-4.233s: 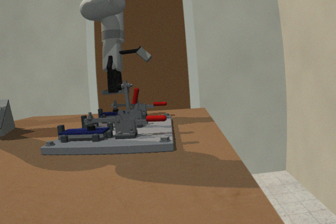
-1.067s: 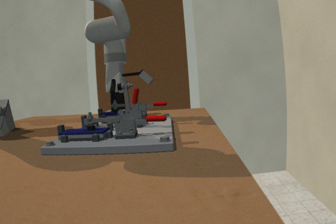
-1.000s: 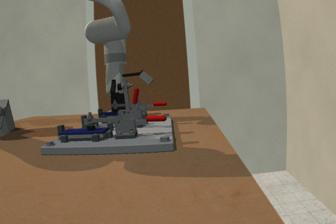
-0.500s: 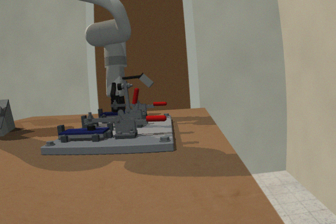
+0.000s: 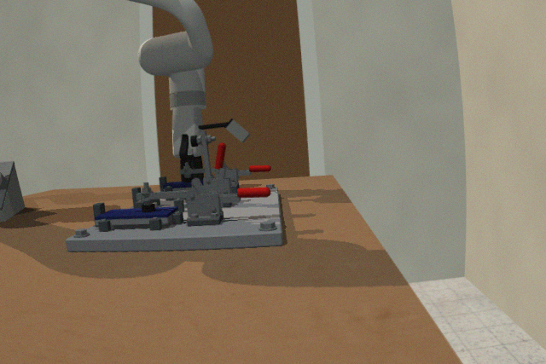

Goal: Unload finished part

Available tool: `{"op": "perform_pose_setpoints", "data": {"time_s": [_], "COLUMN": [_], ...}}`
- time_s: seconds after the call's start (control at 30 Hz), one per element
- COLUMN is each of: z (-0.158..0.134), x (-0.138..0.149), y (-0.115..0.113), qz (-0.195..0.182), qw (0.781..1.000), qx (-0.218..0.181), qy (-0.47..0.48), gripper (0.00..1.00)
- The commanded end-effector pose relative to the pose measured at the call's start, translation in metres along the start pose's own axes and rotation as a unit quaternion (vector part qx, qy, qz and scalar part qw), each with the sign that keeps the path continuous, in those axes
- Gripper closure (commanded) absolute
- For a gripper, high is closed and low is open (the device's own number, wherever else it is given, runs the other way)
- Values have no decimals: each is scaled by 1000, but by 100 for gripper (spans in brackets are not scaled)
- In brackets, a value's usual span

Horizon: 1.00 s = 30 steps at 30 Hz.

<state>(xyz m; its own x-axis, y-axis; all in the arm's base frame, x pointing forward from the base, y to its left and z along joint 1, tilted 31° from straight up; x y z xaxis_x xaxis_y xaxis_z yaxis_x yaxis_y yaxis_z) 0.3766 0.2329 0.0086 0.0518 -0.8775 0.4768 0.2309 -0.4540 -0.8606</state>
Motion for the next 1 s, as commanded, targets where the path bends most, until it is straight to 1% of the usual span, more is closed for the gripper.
{"op": "perform_pose_setpoints", "data": {"time_s": [0.0, 0.97], "z": [1, 1], "x": [-1, -1], "y": [-1, 3], "qz": [1, 1], "qw": [1000, 1000], "qx": [2, 2], "qy": [0, 0], "gripper": [100, 100]}}
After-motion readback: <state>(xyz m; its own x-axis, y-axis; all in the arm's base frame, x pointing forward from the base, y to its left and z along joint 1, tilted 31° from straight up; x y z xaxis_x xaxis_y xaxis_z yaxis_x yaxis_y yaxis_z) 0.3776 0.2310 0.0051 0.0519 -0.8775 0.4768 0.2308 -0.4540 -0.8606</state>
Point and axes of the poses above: the point where the finger pads meet when closed, its own y axis out along the fingers, its own x axis across the jaws, z = x × y, the point moved 6 cm from there along -y, back along the fingers, and after that the axes turned 4 degrees about -y, right-handed, at the moved point
